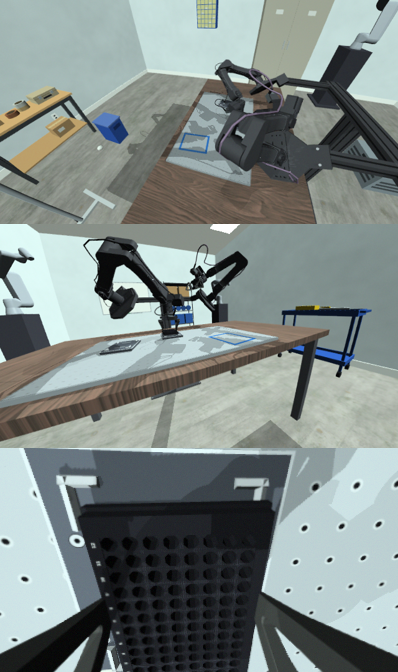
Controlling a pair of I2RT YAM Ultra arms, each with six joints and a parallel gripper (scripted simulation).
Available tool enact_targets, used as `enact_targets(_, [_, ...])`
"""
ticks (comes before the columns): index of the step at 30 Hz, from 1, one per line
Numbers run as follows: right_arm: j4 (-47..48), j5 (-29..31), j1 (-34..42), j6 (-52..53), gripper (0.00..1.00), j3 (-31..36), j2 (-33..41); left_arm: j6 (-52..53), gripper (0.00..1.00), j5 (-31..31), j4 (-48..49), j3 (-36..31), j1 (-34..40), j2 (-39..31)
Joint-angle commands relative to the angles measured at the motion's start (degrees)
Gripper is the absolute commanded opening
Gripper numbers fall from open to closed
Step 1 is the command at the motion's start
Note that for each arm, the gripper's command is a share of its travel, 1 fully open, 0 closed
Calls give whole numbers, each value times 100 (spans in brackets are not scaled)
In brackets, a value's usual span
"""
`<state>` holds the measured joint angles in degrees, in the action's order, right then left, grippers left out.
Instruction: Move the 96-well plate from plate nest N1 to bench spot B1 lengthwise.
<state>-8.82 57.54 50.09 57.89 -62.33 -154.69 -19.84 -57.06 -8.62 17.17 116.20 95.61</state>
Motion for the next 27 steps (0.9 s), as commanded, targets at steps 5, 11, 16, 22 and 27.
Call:
enact_targets(5, [-95, 81, 180, 88, 78, 114, 14, -35, 100, -23, -55, 165, 46, 69])
enact_targets(11, [-84, 80, 180, 91, 78, 114, 14, -35, 100, -23, -55, 165, 46, 69])
enact_targets(16, [156, -63, 51, -47, 78, 99, 102, -35, 100, -23, -55, 165, 46, 69])
enact_targets(22, [847, 23, -143, -510, 78, 195, 22, -35, 100, -23, -55, 165, 46, 69])
enact_targets(27, [1207, 27, -333, -772, 78, 262, -147, -35, 100, -23, -55, 165, 46, 69])
